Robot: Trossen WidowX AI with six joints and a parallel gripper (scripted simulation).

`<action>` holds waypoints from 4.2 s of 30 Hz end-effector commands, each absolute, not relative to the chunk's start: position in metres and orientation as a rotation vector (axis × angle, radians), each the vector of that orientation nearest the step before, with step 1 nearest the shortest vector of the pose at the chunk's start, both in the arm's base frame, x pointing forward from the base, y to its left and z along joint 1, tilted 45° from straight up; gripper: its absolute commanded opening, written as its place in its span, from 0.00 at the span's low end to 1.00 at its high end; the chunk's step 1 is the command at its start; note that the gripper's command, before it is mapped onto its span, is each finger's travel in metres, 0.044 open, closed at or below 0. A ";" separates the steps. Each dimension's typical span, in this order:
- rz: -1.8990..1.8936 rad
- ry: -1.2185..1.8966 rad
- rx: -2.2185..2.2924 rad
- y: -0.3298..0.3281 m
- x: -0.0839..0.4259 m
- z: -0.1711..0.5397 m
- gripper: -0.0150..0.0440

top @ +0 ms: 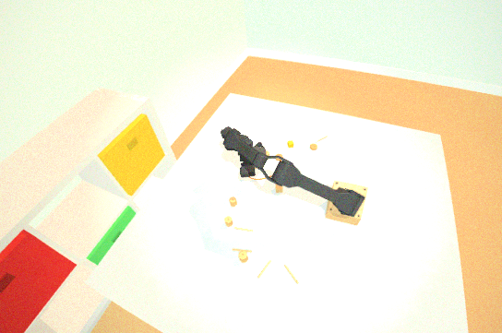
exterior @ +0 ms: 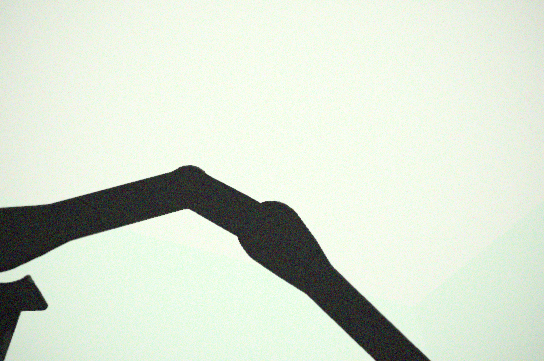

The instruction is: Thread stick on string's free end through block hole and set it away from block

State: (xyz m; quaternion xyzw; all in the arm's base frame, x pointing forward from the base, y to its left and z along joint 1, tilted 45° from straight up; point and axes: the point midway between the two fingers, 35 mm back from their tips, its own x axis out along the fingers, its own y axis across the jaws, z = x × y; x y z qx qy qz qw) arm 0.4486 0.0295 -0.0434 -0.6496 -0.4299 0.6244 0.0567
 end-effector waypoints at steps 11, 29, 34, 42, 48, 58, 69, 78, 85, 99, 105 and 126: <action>1.853 -1.298 -1.987 0.042 0.461 -0.032 0.25; 1.807 -1.294 -1.997 0.057 0.472 -0.019 0.25; 1.794 -1.294 -1.999 0.061 0.475 -0.015 0.25; 1.774 -1.293 -2.001 0.067 0.479 -0.009 0.25; 1.758 -1.293 -2.003 0.072 0.482 -0.005 0.25; 1.730 -1.294 -2.007 0.080 0.487 0.003 0.25; 1.726 -1.294 -2.007 0.083 0.486 0.003 0.25; 1.726 -1.293 -2.007 0.091 0.481 0.002 0.25; 1.726 -1.293 -2.007 0.097 0.476 0.000 0.25; 1.726 -1.294 -2.005 0.109 0.466 -0.002 0.25; 1.726 -1.294 -2.005 0.114 0.460 -0.003 0.25; 1.726 -1.295 -2.001 0.130 0.440 -0.007 0.25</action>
